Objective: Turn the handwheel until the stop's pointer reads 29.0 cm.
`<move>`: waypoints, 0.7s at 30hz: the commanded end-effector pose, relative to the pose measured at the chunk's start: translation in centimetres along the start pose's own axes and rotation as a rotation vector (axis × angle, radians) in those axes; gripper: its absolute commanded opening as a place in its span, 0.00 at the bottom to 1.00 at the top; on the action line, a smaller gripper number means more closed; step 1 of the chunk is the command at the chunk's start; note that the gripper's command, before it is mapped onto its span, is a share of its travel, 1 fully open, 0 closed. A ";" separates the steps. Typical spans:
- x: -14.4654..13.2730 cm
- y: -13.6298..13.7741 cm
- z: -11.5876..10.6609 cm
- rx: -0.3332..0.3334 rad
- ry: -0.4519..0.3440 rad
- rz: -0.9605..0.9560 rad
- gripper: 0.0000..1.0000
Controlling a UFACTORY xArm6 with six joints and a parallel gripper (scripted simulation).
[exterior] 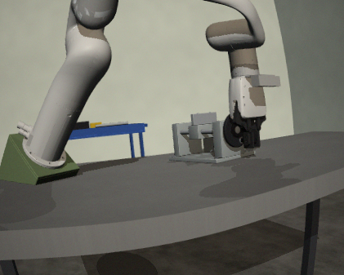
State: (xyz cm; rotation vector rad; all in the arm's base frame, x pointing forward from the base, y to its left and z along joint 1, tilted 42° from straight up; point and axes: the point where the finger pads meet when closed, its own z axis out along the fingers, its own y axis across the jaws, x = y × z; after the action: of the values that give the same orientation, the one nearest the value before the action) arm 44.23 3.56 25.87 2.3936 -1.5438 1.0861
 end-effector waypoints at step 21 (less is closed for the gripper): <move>0.0 2.0 0.3 0.003 0.000 0.001 0.06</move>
State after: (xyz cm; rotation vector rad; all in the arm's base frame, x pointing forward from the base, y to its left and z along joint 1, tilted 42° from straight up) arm 42.97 2.59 25.13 2.3958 -1.5439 1.0886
